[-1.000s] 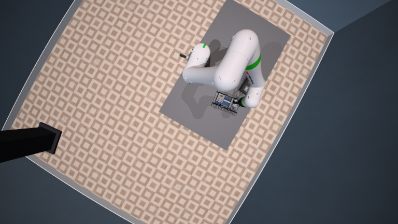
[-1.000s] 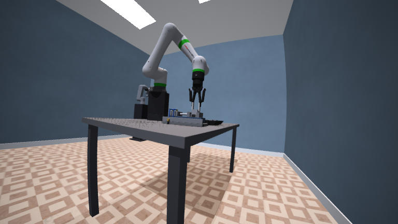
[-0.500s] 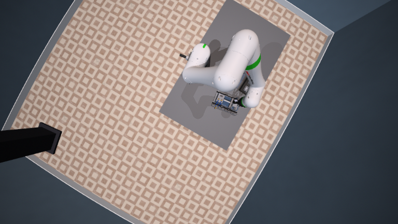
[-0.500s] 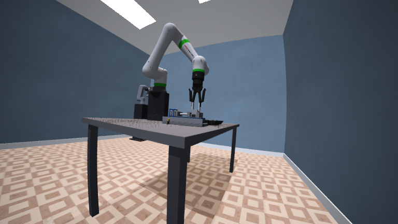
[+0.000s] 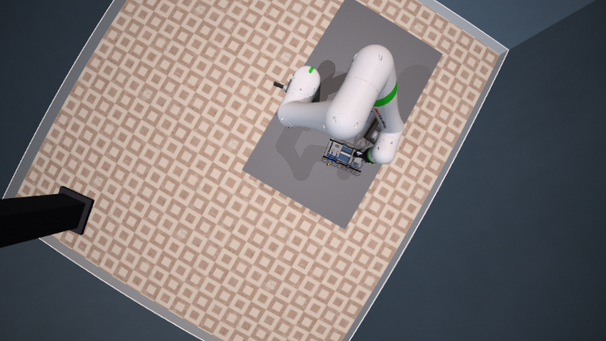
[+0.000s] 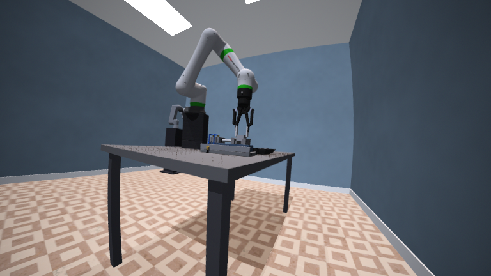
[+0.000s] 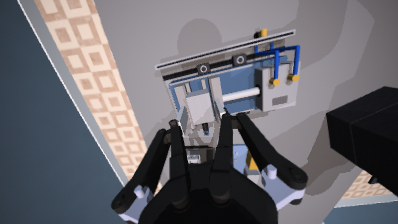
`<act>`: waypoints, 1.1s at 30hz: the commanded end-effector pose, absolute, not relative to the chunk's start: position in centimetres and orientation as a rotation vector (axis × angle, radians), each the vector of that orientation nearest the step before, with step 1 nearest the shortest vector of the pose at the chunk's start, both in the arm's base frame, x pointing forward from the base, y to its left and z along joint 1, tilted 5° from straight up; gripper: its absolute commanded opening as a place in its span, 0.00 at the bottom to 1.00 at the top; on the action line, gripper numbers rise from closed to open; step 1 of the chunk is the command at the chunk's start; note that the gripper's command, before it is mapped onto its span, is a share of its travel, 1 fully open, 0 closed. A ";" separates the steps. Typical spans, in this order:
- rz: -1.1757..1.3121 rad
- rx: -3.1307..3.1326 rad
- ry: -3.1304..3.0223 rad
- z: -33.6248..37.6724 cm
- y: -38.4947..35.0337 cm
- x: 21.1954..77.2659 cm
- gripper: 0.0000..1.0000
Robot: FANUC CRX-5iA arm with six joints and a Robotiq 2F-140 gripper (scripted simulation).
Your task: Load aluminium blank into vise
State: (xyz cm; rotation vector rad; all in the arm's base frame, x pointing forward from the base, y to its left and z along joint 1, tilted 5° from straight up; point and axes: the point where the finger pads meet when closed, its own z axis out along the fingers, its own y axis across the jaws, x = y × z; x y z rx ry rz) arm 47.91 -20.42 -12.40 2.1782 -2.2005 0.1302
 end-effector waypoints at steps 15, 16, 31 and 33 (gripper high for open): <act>0.131 2.178 -2.201 -12.4 -20.4 47.9 0.40; 0.131 2.178 -2.201 -12.4 -20.4 47.9 0.40; 0.131 2.178 -2.201 -11.8 -20.4 47.9 0.40; 0.131 2.178 -2.201 -11.5 -20.3 47.9 0.40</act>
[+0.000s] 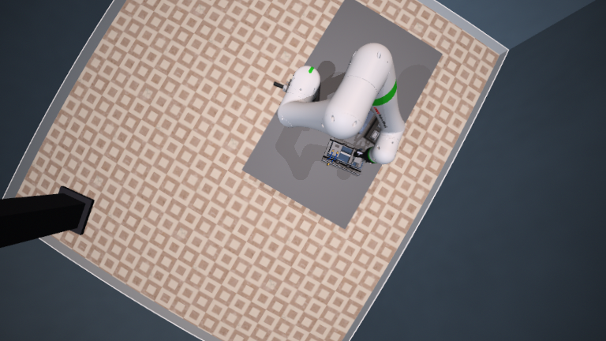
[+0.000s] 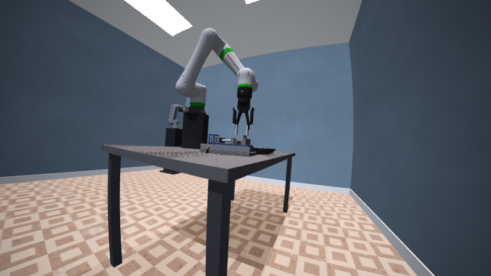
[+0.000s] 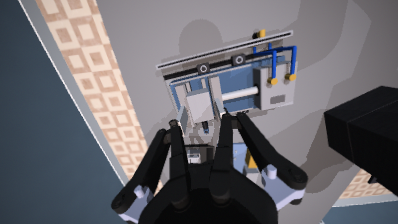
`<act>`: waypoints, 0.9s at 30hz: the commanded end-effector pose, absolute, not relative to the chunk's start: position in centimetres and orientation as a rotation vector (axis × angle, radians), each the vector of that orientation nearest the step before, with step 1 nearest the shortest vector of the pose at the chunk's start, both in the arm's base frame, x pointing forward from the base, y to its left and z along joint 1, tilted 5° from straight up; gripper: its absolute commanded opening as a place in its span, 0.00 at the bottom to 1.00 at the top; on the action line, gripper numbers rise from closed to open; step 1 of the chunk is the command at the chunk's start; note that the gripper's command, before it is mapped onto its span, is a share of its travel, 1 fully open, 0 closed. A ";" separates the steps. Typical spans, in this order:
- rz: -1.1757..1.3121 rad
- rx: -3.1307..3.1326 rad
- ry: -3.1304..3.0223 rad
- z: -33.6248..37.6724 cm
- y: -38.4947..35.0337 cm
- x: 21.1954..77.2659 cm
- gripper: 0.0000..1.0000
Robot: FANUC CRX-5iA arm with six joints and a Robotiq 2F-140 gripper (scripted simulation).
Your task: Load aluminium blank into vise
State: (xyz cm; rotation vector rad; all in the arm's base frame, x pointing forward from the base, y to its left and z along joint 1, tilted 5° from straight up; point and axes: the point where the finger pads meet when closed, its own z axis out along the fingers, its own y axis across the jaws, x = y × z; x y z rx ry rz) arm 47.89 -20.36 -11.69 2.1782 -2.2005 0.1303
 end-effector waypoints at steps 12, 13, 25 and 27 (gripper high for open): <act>0.131 2.178 -2.201 -8.8 -20.1 47.8 0.40; 0.131 2.178 -2.201 -8.5 -20.1 47.8 0.40; 0.131 2.178 -2.201 -5.2 -19.8 47.7 0.40; 0.131 2.178 -2.201 -5.2 -19.8 47.7 0.40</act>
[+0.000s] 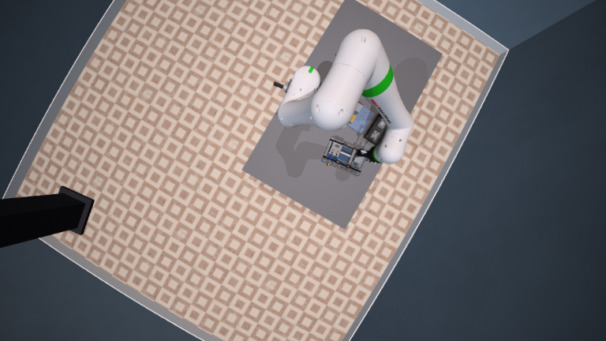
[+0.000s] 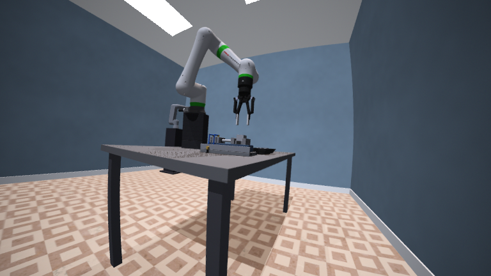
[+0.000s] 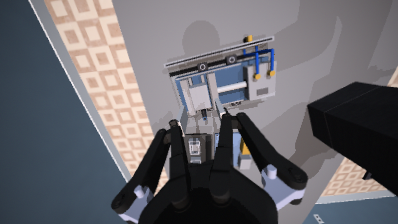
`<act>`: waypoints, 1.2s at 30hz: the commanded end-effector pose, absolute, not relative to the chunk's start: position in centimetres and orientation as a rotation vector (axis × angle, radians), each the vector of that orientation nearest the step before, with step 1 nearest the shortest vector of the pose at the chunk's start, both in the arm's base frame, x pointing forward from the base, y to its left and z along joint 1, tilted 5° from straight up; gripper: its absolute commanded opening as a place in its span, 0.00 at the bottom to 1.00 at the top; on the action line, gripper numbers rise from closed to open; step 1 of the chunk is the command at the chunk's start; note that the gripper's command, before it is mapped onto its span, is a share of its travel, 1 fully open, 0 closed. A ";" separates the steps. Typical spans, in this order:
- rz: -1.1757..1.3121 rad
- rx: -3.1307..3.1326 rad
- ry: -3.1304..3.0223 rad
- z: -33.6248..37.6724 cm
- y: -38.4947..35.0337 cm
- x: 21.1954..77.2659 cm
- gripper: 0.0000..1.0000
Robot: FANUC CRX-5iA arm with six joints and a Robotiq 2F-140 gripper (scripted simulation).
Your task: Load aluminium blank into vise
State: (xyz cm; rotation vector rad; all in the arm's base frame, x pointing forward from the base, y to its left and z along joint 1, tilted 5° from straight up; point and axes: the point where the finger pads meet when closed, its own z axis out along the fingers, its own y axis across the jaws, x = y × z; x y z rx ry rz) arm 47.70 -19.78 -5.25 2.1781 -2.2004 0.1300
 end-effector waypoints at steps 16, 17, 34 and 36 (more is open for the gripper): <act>0.131 2.178 -2.201 -4.6 -19.7 47.7 0.00; 0.131 2.178 -2.201 -4.6 -19.7 47.7 0.00; 0.131 2.178 -2.201 -4.6 -19.7 47.7 0.00; 0.131 2.178 -2.201 -4.6 -19.7 47.7 0.00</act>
